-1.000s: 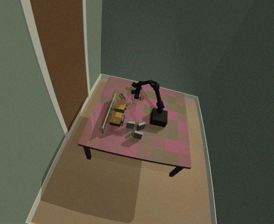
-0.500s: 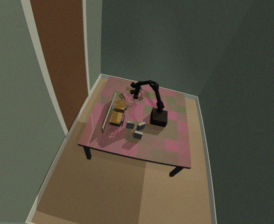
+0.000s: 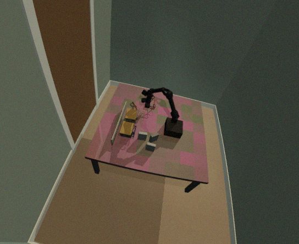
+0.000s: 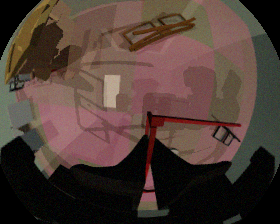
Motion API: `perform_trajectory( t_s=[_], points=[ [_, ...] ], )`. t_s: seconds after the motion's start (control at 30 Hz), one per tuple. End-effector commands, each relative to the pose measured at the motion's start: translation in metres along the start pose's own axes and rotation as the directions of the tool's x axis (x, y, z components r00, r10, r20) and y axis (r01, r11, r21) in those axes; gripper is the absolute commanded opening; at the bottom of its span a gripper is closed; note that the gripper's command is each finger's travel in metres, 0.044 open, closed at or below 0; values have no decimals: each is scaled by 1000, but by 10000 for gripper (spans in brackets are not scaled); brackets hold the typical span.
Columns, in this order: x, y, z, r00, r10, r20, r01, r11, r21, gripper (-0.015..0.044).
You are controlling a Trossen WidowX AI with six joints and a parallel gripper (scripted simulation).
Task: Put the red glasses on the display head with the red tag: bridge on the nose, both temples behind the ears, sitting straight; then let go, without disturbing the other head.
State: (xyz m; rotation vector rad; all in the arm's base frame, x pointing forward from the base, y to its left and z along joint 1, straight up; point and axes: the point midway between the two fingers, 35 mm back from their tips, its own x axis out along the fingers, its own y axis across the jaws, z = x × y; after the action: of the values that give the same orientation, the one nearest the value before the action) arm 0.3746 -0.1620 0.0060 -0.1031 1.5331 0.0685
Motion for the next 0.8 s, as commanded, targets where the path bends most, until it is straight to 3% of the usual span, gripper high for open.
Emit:
perform_trajectory(
  t_s=[0.0, 0.77],
  points=[
    [1, 1, 2, 1000, 0, -3, 0, 1000, 2, 0],
    [1, 4, 11, 1000, 1, -3, -1, 1000, 2, 0]
  ],
)
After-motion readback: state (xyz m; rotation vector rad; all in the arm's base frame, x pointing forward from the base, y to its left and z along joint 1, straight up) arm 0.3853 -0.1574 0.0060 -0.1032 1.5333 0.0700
